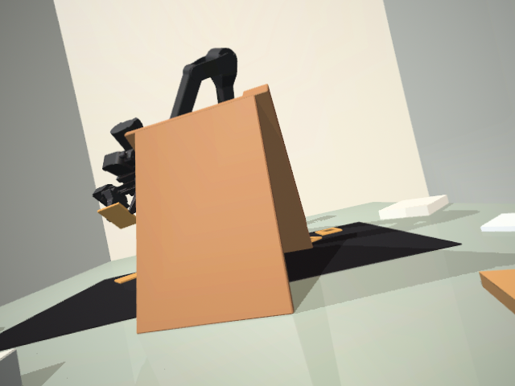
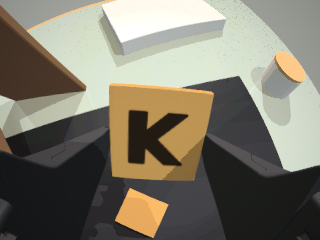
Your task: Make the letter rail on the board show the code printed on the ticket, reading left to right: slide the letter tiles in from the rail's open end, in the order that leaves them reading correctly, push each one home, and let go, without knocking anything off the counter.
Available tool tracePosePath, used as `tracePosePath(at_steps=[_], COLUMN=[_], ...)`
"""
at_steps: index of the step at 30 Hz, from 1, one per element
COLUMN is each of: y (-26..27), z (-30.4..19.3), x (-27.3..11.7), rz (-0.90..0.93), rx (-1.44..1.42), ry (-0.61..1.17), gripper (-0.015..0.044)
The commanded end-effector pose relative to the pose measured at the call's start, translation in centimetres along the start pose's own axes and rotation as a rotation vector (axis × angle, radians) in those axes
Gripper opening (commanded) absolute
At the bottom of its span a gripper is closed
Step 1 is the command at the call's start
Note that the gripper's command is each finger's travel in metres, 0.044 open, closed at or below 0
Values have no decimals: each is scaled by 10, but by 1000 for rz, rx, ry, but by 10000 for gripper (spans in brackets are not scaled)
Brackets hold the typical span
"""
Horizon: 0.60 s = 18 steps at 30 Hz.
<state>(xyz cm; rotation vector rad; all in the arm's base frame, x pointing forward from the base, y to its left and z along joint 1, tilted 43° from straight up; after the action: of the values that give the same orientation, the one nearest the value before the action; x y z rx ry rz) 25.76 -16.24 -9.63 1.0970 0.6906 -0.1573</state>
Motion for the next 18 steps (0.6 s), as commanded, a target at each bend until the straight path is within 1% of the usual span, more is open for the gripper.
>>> tracePosePath(at_steps=[1,6,18], y=[8,16,16], z=[-1,-2,-2], x=[-12,-25,-25], rz=[21,37,38], rx=[-62,-128,-131], ry=[-50,-102,-104], gripper=[0,0,0])
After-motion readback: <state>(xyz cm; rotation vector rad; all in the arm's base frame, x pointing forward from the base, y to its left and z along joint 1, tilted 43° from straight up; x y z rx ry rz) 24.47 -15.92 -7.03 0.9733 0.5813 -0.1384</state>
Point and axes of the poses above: the point midway between the two fingers, 35 mm back from their tips, its own x axis out along the fingers, its own y axis across the jaws, z = x × y, the point moved 1 cm from there along -x, back along the fingers, and after that the axes turned 9 degrees about x, right-handed, at the moved point
